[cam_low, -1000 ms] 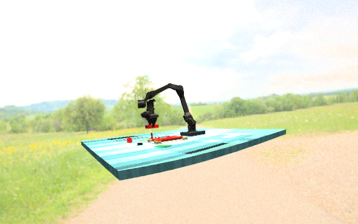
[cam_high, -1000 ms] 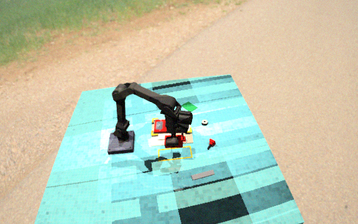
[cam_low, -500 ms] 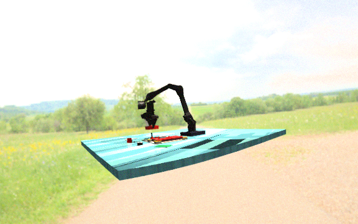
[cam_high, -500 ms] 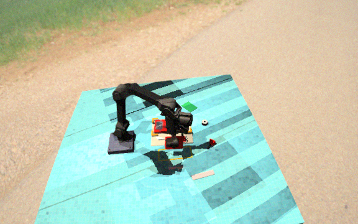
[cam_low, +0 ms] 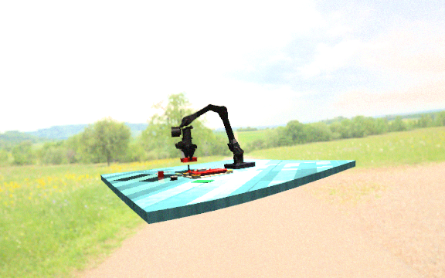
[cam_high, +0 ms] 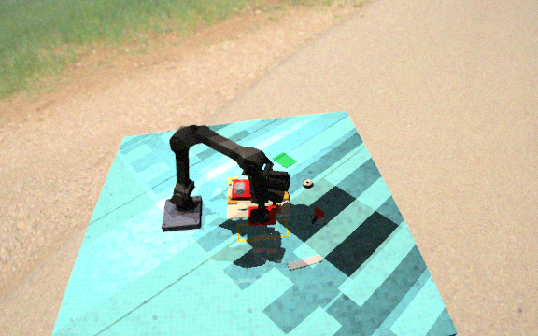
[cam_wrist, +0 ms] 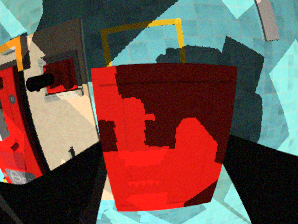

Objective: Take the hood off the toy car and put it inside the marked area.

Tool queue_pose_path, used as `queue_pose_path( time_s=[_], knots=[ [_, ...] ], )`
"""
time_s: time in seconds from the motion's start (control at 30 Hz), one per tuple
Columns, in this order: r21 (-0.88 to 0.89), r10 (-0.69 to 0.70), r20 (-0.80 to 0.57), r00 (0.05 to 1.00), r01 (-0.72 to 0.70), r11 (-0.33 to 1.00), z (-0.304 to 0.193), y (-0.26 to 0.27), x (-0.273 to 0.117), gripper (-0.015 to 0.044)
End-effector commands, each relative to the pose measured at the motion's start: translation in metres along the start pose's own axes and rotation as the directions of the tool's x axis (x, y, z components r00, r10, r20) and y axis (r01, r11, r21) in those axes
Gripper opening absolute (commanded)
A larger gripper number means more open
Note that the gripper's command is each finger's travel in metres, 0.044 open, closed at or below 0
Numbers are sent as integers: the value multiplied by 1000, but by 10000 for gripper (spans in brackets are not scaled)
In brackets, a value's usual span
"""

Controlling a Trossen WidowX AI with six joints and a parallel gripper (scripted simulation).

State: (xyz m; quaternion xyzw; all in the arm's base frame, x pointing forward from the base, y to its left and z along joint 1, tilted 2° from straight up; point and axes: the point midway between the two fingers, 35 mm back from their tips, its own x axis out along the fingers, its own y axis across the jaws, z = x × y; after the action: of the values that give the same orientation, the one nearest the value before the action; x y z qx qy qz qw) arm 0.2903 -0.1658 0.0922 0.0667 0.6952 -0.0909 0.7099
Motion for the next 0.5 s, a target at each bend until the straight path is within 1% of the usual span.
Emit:
queue_pose_path(
  time_s=[0.0,0.47],
  knots=[
    [-4,-1,-4,1000,1,1000,-1,0,4,0],
    [-4,-1,-4,1000,1,1000,-1,0,13,0]
  ],
)
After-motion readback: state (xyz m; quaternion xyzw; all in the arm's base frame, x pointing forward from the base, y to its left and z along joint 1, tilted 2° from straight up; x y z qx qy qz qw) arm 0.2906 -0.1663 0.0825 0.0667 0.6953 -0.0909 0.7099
